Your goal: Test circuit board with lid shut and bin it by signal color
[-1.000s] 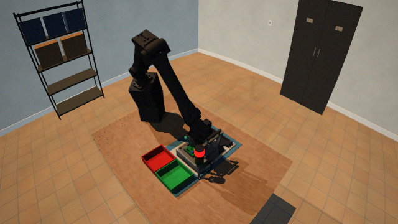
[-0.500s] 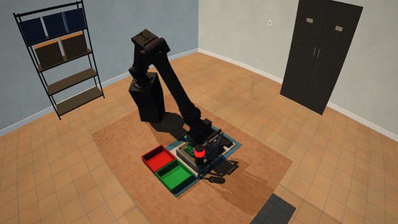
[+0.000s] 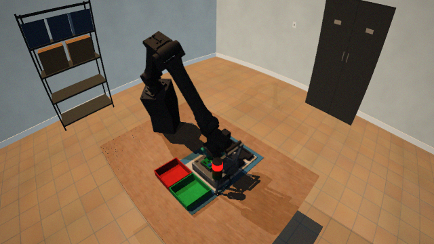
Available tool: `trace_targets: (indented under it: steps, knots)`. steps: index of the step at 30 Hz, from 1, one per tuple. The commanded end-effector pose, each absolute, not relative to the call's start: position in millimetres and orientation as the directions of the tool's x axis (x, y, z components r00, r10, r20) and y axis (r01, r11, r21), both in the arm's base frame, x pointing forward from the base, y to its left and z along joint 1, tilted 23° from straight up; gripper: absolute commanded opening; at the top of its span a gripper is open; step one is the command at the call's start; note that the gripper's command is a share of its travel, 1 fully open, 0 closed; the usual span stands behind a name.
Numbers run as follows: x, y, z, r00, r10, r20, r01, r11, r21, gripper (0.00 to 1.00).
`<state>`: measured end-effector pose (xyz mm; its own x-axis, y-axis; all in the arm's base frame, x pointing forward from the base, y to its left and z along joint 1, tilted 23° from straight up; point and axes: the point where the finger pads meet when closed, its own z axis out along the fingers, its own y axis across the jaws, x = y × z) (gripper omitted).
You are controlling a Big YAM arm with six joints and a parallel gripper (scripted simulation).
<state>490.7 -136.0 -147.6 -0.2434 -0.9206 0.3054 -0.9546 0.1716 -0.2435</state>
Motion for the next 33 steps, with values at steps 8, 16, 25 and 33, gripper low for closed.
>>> trace_targets:
  steps: [8,16,25,33]
  knots:
    - [501.1,-131.8,-129.2,-0.253,-0.918,0.304,-0.946,0.170,-0.275,0.72]
    - [499.0,-127.1,-128.5,-0.245,-0.921,0.304,-0.949,0.163,-0.269,0.72]
    - [500.1,-125.9,-127.7,-0.244,-0.921,0.304,-0.949,0.162,-0.270,0.72]
    - [500.1,-125.2,-123.7,-0.245,-0.921,0.304,-0.948,0.161,-0.274,0.72]
